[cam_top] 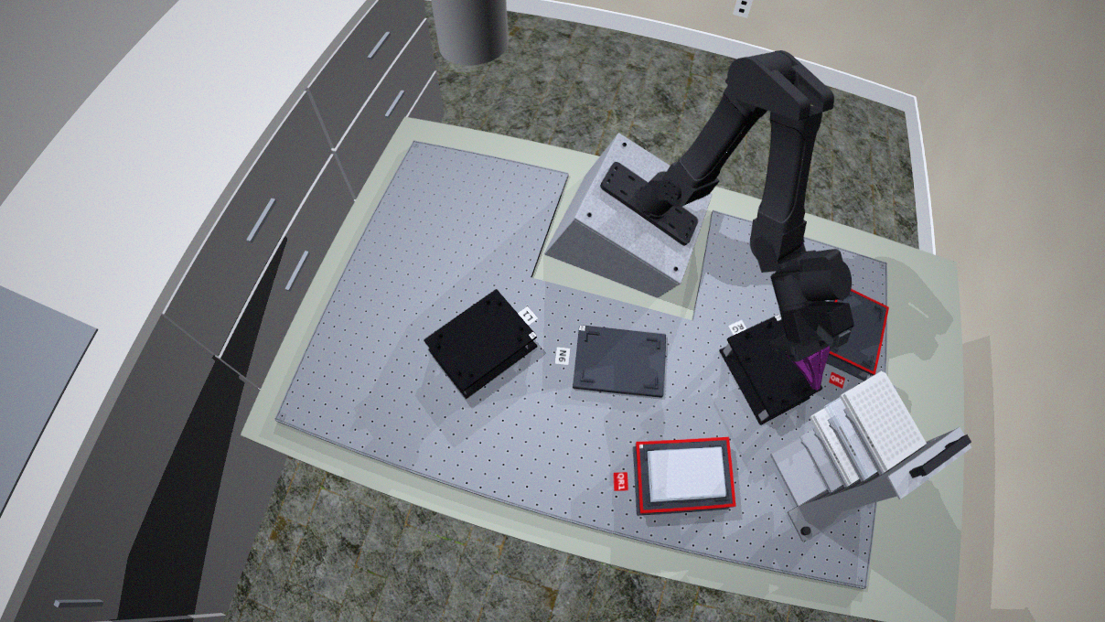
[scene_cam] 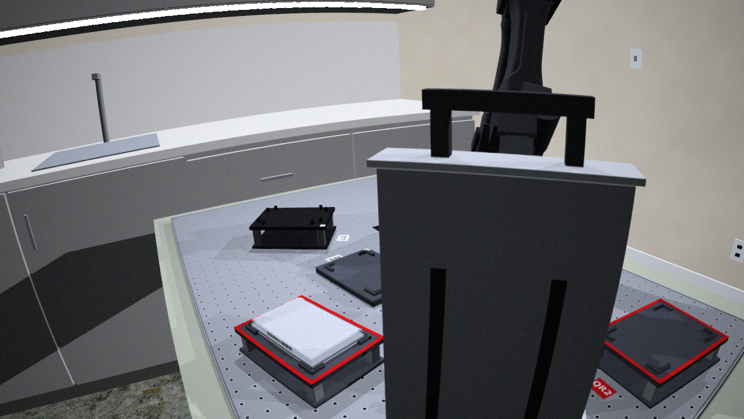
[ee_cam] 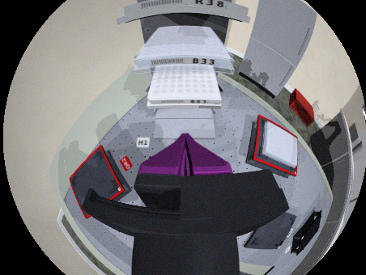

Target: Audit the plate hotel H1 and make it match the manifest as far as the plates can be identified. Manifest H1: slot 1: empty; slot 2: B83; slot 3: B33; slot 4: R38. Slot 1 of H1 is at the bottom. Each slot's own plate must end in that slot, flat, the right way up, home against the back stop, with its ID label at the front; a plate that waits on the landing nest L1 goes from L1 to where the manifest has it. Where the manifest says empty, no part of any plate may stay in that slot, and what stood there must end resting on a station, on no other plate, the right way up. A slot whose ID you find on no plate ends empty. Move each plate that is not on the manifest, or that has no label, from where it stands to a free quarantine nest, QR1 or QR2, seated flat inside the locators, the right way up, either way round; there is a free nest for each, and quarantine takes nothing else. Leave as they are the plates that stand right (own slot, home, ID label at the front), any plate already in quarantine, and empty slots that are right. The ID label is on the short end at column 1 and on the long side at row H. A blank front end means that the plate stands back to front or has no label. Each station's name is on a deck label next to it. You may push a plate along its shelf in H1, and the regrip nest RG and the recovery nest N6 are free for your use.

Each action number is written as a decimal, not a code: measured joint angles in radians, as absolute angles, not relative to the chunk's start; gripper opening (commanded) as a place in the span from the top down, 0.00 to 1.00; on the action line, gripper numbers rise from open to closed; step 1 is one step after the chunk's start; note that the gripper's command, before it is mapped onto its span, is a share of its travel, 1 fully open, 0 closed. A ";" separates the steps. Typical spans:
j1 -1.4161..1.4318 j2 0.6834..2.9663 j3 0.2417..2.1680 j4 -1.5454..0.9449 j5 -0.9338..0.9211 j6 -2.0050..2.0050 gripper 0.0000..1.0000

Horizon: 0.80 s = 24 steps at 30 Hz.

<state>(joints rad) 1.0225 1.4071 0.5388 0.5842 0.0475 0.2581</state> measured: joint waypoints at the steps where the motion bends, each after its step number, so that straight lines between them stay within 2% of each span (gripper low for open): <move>1: 1.023 1.405 0.537 0.584 0.049 0.258 1.00; 24: 1.055 1.280 0.413 0.593 0.073 0.264 1.00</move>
